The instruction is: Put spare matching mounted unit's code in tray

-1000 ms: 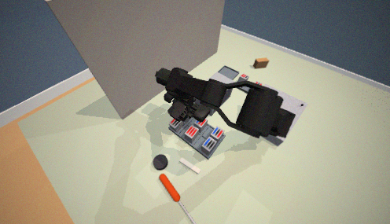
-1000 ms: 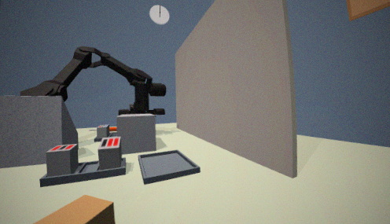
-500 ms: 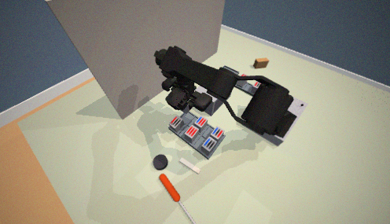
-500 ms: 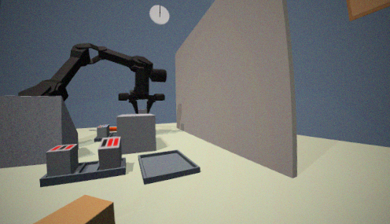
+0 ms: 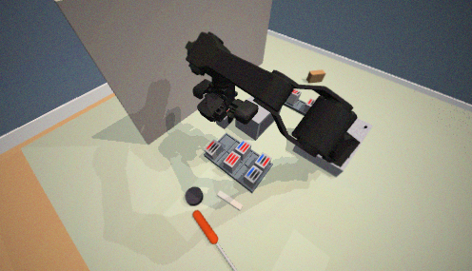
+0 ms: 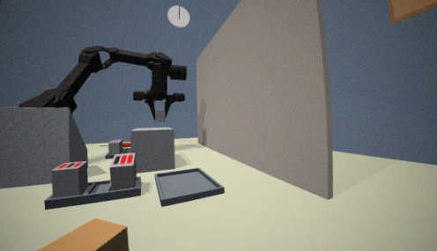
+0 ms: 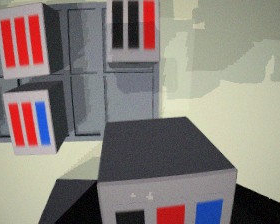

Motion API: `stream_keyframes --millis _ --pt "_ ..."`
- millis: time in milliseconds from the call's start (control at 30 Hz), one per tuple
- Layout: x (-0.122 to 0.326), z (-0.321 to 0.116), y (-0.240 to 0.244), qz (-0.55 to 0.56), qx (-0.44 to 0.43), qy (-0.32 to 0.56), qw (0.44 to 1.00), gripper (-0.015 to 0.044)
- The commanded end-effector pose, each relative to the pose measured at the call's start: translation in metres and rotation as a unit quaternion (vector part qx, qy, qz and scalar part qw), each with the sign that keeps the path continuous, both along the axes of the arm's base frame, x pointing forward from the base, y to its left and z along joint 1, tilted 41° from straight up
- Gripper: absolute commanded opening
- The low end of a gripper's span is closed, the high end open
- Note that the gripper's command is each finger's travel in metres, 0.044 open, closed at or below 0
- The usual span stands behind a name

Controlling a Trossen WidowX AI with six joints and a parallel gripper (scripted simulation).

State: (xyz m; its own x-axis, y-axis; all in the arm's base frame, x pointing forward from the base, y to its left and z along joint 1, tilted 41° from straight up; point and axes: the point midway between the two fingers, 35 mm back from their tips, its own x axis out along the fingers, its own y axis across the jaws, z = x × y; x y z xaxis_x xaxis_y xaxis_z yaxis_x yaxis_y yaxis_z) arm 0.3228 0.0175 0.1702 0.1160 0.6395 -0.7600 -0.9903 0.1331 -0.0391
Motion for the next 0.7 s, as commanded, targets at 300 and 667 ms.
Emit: stream_keyframes --millis 300,667 --pt "-0.005 0.029 -0.029 0.001 -0.003 -0.002 1.000 0.0000" --pt "0.013 -0.006 -0.084 -0.008 -0.017 0.005 1.000 0.0000"
